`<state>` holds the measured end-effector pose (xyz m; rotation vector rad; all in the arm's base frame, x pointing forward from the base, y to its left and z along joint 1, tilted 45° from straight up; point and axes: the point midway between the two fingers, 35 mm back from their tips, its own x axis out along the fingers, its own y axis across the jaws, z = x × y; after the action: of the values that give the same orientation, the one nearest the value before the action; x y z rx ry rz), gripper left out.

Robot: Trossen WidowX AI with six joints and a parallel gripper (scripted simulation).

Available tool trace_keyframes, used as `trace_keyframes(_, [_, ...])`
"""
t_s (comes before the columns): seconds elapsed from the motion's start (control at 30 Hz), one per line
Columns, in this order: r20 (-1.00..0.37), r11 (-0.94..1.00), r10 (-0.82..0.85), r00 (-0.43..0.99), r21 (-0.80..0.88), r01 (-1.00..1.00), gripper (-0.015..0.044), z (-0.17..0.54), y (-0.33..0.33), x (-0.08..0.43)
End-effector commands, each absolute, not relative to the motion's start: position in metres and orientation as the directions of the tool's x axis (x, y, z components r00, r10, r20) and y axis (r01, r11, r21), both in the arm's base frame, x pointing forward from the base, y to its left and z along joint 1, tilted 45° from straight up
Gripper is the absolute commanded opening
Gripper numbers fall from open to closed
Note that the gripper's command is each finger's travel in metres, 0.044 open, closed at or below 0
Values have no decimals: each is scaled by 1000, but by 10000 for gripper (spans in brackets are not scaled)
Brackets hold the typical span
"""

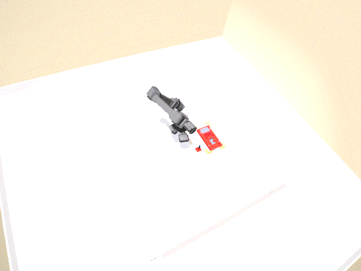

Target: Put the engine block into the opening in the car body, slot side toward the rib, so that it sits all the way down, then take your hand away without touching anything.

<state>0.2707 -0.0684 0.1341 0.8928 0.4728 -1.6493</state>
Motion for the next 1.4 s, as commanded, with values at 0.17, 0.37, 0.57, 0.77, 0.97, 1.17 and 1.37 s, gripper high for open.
trace_keyframes(0.17, [-890, -285, -456, -6, 139, 948, 0, 138, -75, 267])
trace_keyframes(0.37, [-960, -284, -274, 52, 132, 950, 0, 140, -81, 264])
trace_keyframes(0.57, [-987, -272, -96, 133, 154, 950, 0, 144, -87, 263])
trace_keyframes(0.77, [-986, -270, -77, 145, 160, 949, 0, 145, -88, 263])
trace_keyframes(0.97, [-988, -270, -34, 153, 157, 950, 0, 143, -92, 262])
trace_keyframes(1.17, [-982, -270, 53, 182, 161, 949, 0, 132, -106, 259])
trace_keyframes(1.37, [-982, -270, 53, 182, 161, 949, 0, 122, -117, 258])
